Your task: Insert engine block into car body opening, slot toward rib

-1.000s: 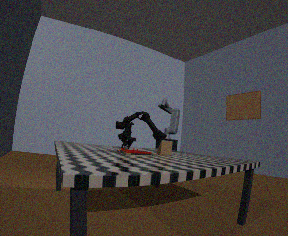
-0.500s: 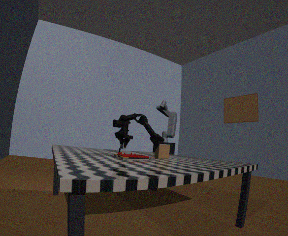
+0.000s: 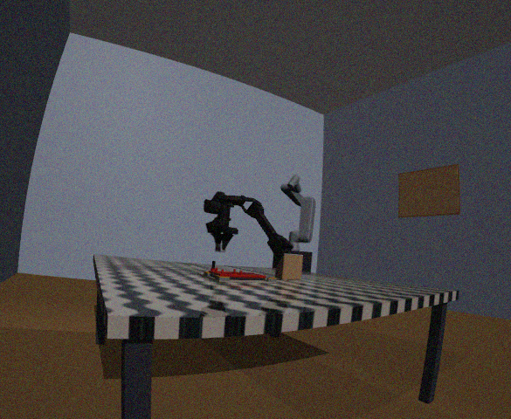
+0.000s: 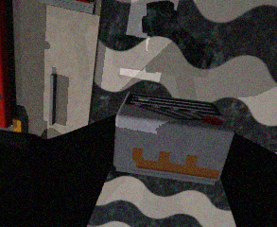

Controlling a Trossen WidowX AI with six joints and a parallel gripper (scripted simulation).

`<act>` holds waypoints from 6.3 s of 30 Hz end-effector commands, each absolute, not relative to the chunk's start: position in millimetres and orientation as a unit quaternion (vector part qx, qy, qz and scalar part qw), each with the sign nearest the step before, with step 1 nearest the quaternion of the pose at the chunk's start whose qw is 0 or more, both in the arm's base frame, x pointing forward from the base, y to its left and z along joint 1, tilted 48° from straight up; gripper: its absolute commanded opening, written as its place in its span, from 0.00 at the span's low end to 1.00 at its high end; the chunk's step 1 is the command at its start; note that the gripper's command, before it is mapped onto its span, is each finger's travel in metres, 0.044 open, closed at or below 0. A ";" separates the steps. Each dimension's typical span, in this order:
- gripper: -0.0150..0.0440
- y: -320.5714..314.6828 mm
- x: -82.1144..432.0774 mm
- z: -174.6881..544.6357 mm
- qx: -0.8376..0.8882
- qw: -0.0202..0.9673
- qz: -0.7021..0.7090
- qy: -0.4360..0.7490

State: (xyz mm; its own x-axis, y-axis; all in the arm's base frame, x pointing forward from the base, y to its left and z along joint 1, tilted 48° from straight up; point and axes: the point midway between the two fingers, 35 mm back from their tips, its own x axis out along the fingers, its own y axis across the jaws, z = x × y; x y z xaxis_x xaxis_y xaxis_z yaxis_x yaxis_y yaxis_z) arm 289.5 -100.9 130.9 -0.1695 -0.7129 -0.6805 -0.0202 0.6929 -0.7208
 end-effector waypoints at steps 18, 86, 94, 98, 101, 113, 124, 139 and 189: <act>0.25 -93.3 288.0 139.1 -0.264 0.601 -0.291 0.696; 0.25 -154.8 247.1 83.2 -0.363 0.831 -0.158 0.392; 0.25 -169.2 243.4 69.6 -0.363 0.830 -0.158 0.392; 0.25 -176.4 241.6 62.7 -0.363 0.830 -0.158 0.392; 0.25 -180.9 240.4 58.5 -0.363 0.830 -0.158 0.392; 0.65 -177.0 244.6 63.2 -0.365 0.834 -0.155 0.384; 1.00 -177.0 244.6 63.2 -0.365 0.834 -0.155 0.384; 1.00 -150.8 220.2 89.4 -0.363 0.830 -0.158 0.392; 1.00 -149.9 232.5 75.6 0.038 0.796 -0.369 0.478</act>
